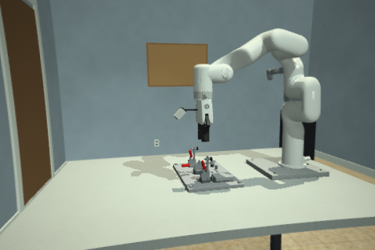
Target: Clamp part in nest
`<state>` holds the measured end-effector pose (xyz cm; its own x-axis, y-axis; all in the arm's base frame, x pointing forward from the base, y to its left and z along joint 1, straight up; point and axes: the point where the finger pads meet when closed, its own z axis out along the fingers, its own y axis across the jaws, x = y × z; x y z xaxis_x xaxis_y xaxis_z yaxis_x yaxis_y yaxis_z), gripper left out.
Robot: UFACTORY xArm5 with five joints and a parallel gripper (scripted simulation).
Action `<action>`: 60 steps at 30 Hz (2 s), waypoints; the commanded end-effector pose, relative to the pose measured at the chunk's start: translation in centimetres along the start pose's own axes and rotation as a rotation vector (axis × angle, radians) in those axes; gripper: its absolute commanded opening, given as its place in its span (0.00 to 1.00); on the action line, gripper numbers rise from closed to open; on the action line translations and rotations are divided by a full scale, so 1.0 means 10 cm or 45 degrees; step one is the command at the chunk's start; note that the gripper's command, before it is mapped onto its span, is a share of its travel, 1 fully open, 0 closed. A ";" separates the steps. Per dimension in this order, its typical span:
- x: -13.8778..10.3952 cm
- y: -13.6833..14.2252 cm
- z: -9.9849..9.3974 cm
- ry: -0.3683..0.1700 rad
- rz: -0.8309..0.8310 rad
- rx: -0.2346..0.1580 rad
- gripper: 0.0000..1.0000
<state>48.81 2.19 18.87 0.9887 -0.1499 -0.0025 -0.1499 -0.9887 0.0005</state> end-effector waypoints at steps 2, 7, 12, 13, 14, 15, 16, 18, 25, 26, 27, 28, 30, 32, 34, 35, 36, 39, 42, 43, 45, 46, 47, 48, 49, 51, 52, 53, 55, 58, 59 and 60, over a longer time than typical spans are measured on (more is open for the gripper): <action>0.01 0.00 0.08 0.005 0.000 0.001 0.47; 0.01 0.00 0.24 0.005 0.000 0.001 0.47; 0.01 0.00 0.43 0.005 0.000 0.001 0.47; 0.01 0.00 0.43 0.005 0.000 0.001 0.47; 0.01 0.00 0.43 0.005 0.000 0.001 0.47; 0.01 0.00 0.46 0.005 0.000 0.001 0.47; 0.01 0.00 0.50 0.005 0.000 0.001 0.47; 0.01 0.00 0.58 0.005 0.000 0.001 0.47; 0.01 0.00 0.78 0.005 0.000 0.001 0.47; 0.01 0.00 0.80 0.005 0.000 0.001 0.47; 0.01 0.00 0.82 0.005 0.000 0.001 0.47; 0.01 0.00 0.83 0.005 0.000 0.001 0.47; 0.01 0.00 0.85 0.005 0.000 0.001 0.47; 0.01 0.00 0.85 0.005 0.000 0.001 0.47; 0.01 0.00 0.87 0.005 0.000 0.001 0.47; 0.01 0.00 0.87 0.005 0.000 0.001 0.47; 0.01 0.00 0.87 0.005 0.000 0.001 0.47; 0.01 0.00 0.87 0.005 0.000 0.001 0.47; 0.01 0.00 0.87 0.005 0.000 0.001 0.47; 0.01 0.00 0.87 0.005 0.000 0.001 0.47; 0.01 0.00 0.87 0.005 0.000 0.001 0.47; 0.01 0.00 0.87 0.005 0.000 0.001 0.47; 0.01 0.00 0.87 0.005 0.000 0.001 0.47; 0.01 0.00 0.87 0.005 0.000 0.001 0.47; 0.01 0.00 0.87 0.005 0.000 0.001 0.47; 0.01 0.00 0.87 0.005 0.000 0.001 0.47; 0.01 0.00 0.87 0.005 0.000 0.001 0.47; 0.01 0.00 0.87 0.005 0.000 0.001 0.47; 0.01 0.00 0.87 0.005 0.000 0.001 0.47; 0.01 0.00 0.87 0.005 0.000 0.001 0.47; 0.01 0.00 0.87 0.005 0.000 0.001 0.47; 0.01 0.00 0.87 0.005 0.000 0.001 0.47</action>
<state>48.81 2.18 9.99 0.9887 -0.1499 -0.0024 -0.1499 -0.9887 0.0005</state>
